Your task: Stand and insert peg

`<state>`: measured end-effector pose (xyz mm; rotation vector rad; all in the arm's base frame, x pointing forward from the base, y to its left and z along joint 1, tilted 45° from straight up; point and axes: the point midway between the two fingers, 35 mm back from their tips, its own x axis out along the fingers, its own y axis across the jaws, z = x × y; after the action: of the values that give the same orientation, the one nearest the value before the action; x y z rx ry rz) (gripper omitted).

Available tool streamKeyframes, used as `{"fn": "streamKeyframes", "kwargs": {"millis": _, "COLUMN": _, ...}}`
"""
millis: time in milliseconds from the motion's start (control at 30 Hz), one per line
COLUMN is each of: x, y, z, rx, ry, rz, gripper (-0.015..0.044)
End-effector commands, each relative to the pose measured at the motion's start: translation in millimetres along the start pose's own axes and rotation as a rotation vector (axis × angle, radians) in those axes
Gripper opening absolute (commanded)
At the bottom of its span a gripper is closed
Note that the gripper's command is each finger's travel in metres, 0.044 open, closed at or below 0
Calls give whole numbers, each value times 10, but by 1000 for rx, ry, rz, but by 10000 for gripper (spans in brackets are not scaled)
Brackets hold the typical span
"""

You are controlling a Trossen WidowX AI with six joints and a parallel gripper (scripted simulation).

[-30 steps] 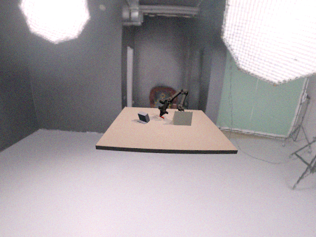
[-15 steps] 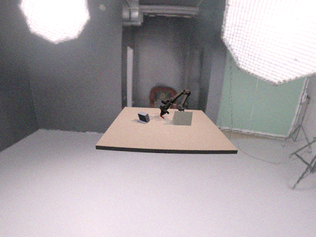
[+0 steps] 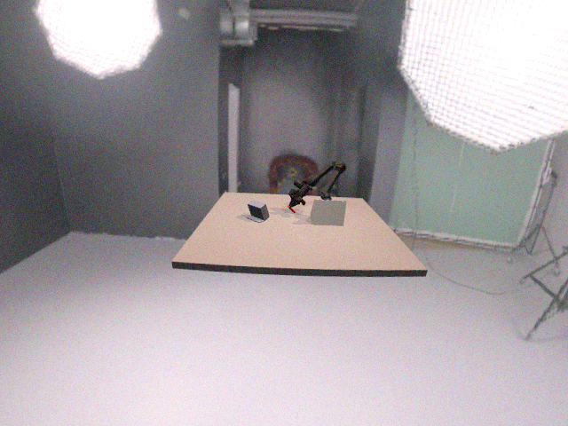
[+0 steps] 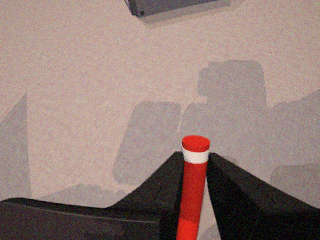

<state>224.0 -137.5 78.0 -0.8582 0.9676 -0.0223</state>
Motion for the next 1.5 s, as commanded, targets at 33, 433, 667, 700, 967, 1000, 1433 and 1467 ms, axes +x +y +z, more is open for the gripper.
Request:
{"fn": "streamKeyframes", "kwargs": {"millis": 33, "x": -19, "y": 25, "z": -25, "rx": -4, "ry": -36, "rz": 5, "gripper": 49}}
{"fn": "streamKeyframes", "kwargs": {"millis": 433, "x": -88, "y": 25, "z": -69, "rx": -5, "ry": -140, "rz": 5, "gripper": 49}}
{"fn": "streamKeyframes", "kwargs": {"millis": 667, "x": -126, "y": 26, "z": -98, "rx": -5, "ry": -200, "rz": 5, "gripper": 49}}
{"fn": "streamKeyframes", "kwargs": {"millis": 700, "x": -131, "y": 26, "z": -103, "rx": -6, "ry": -209, "rz": 5, "gripper": 49}}
{"fn": "streamKeyframes", "kwargs": {"millis": 967, "x": -171, "y": 27, "z": -139, "rx": -6, "ry": -278, "rz": 6, "gripper": 49}}
{"fn": "streamKeyframes", "kwargs": {"millis": 1000, "x": -176, "y": 27, "z": -144, "rx": -6, "ry": -287, "rz": 6, "gripper": 49}}
{"fn": "streamKeyframes", "kwargs": {"millis": 1433, "x": -235, "y": 29, "z": -210, "rx": -7, "ry": -399, "rz": 6, "gripper": 49}}
{"fn": "streamKeyframes", "kwargs": {"millis": 1467, "x": -239, "y": 29, "z": -215, "rx": -8, "ry": -407, "rz": 7, "gripper": 49}}
